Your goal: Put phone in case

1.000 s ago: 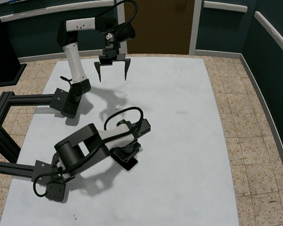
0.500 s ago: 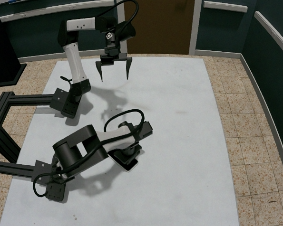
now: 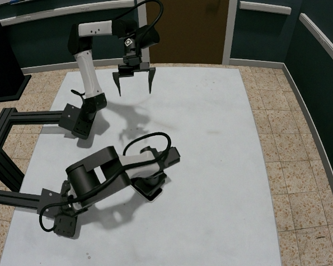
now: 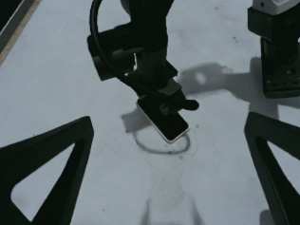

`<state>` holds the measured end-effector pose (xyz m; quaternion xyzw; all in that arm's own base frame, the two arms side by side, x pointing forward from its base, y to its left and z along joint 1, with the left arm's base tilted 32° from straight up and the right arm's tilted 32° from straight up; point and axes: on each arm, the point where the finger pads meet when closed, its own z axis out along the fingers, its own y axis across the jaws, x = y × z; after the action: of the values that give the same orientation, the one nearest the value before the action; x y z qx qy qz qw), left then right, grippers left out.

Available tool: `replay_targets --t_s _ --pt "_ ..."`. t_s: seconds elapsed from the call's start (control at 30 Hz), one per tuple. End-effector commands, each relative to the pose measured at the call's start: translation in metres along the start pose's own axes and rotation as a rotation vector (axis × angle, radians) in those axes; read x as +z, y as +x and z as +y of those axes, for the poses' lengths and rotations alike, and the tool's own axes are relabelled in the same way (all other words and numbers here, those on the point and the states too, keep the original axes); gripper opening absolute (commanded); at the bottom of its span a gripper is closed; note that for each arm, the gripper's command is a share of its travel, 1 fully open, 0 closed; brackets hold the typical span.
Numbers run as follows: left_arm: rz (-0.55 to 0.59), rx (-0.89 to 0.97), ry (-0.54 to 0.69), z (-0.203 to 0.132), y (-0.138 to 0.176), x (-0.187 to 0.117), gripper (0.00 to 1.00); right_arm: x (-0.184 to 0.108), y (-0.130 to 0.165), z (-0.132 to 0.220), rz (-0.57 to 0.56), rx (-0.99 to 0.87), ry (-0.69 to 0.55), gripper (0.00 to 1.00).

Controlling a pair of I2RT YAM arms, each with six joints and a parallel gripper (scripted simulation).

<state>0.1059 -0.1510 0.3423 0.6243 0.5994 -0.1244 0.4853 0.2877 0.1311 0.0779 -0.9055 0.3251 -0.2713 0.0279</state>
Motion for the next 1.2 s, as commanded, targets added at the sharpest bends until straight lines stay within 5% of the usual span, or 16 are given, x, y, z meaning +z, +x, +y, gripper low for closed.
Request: replay_targets --t_s 0.0,1.17 --pt "0.001 -0.002 -0.006 0.001 0.0 0.002 1.0 0.01 0.0 -0.003 -0.005 -0.001 0.009 0.35" --pt "0.009 -0.001 -0.005 0.0 0.002 0.002 1.0 0.048 0.001 -0.002 -0.004 0.001 0.013 0.35"
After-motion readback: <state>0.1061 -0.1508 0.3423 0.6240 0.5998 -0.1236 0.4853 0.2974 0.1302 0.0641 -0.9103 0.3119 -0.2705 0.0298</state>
